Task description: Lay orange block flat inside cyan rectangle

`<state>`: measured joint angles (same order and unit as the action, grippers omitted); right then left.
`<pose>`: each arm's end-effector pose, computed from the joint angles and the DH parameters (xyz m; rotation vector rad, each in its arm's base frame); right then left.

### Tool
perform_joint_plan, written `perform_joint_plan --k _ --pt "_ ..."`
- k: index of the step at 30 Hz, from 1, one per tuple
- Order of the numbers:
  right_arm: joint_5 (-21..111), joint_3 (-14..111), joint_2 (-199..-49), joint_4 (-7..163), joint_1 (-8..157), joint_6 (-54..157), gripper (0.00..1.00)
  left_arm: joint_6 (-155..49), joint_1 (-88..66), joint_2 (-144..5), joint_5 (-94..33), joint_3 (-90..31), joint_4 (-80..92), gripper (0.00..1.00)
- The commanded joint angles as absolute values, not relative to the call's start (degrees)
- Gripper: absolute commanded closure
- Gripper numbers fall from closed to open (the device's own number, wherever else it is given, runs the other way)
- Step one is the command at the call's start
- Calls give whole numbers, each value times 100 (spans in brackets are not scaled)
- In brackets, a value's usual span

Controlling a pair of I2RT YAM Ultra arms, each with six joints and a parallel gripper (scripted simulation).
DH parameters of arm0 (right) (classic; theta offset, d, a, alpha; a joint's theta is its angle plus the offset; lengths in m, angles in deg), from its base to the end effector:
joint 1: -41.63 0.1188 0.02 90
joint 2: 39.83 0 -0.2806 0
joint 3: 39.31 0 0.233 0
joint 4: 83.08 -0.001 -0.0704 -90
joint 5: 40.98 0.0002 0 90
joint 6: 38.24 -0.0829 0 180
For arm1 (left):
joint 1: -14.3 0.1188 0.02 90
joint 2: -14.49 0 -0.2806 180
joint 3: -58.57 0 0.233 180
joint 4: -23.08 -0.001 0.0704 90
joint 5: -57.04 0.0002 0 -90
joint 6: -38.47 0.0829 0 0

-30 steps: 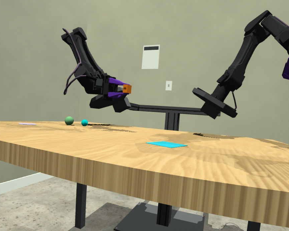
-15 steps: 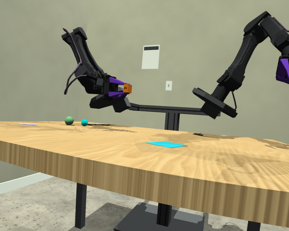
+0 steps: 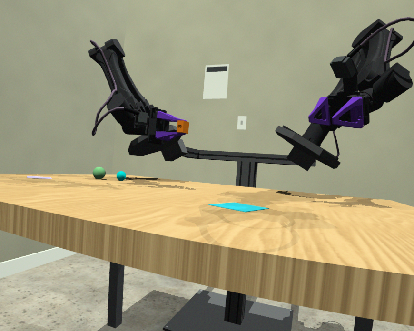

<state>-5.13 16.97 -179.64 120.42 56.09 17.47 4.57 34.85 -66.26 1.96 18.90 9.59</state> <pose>0.2927 0.1459 -0.0348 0.0993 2.6775 1.5293 0.2322 0.0374 0.1298 0.9196 2.1137 -0.1116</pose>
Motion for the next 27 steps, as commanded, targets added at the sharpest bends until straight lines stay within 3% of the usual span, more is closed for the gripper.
perform_joint_plan --k 1,17,27 --pt "-633 1812 -17817 12159 5712 1728 73 742 3186 -7063 814 2037 1664 36" --pt "-633 1812 -17817 12159 5712 1728 73 937 1072 -10123 2091 1476 3697 36" --pt "-633 1812 -17817 12159 5712 1728 73 856 -234 -12745 2716 182 4175 36"
